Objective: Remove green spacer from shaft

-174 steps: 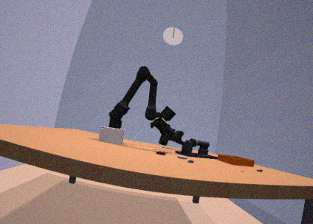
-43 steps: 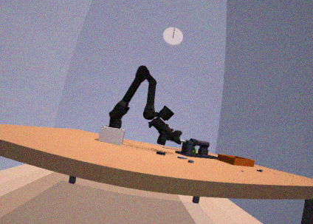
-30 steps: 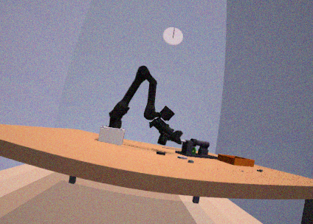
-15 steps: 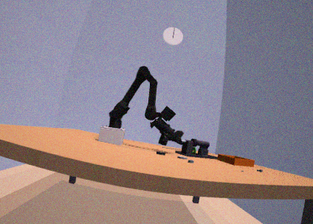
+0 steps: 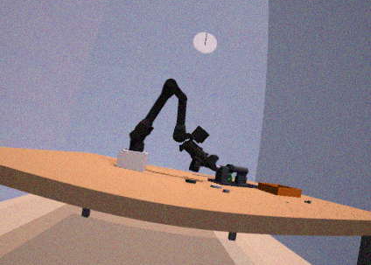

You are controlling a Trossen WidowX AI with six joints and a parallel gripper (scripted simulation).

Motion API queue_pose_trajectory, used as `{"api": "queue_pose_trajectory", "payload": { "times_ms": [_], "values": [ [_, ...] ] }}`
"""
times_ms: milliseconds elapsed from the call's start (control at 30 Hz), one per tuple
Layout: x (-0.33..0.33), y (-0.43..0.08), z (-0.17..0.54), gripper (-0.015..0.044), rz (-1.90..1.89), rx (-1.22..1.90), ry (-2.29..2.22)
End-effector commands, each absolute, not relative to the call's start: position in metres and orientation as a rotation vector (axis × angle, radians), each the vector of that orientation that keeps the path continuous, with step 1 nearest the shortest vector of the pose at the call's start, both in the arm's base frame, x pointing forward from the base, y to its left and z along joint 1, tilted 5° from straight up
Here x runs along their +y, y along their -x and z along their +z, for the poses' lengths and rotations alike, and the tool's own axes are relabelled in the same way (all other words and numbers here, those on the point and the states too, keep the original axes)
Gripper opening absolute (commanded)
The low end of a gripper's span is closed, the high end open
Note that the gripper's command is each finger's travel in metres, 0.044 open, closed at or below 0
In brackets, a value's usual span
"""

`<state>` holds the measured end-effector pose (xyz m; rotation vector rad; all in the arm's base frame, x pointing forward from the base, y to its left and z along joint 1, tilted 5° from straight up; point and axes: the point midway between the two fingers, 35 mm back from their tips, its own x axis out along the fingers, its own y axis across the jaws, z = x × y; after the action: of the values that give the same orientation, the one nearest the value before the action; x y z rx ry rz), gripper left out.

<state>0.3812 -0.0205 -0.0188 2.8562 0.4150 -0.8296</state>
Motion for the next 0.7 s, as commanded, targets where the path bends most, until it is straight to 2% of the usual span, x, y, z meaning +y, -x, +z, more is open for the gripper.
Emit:
{"api": "queue_pose_trajectory", "payload": {
  "times_ms": [0, 667],
  "values": [
    [-0.0198, -0.3855, -0.0172, 0.0000, -0.821, 0.417, -2.858],
    [-0.0176, -0.3925, -0.0174, 0.0000, -0.820, 0.417, -2.859]
  ]
}}
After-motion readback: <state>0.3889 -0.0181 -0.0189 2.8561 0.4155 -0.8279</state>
